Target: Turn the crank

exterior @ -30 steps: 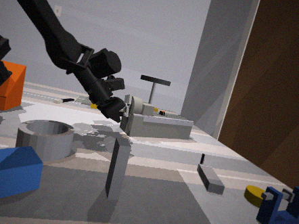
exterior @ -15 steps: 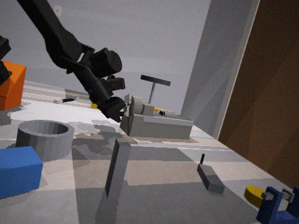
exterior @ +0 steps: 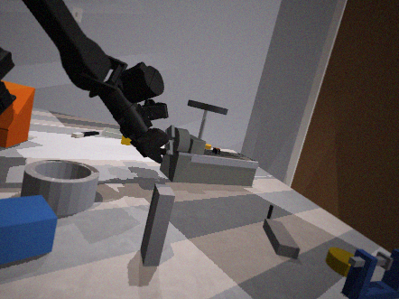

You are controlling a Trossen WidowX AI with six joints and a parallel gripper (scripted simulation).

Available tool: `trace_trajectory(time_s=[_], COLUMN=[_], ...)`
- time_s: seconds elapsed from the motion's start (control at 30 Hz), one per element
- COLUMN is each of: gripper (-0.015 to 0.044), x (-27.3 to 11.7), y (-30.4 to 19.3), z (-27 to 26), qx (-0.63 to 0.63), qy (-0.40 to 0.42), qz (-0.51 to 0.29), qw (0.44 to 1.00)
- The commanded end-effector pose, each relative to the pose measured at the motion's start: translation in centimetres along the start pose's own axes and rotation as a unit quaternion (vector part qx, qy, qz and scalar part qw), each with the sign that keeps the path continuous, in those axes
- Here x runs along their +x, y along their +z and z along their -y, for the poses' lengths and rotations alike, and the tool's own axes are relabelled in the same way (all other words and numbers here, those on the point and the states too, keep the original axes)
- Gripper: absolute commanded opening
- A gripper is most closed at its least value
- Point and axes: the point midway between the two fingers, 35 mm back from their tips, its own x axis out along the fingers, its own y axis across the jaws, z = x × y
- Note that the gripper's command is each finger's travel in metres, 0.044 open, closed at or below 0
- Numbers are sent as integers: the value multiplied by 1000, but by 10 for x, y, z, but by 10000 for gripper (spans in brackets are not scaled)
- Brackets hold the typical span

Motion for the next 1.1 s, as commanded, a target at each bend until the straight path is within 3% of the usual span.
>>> trace_trajectory(time_s=[0.0,1.07], gripper=[0,0], x=[-4,-20], y=[4,19], z=[8,13], qx=[1,1], qy=[-10,-10], qz=[3,3], qw=[1000,1000])
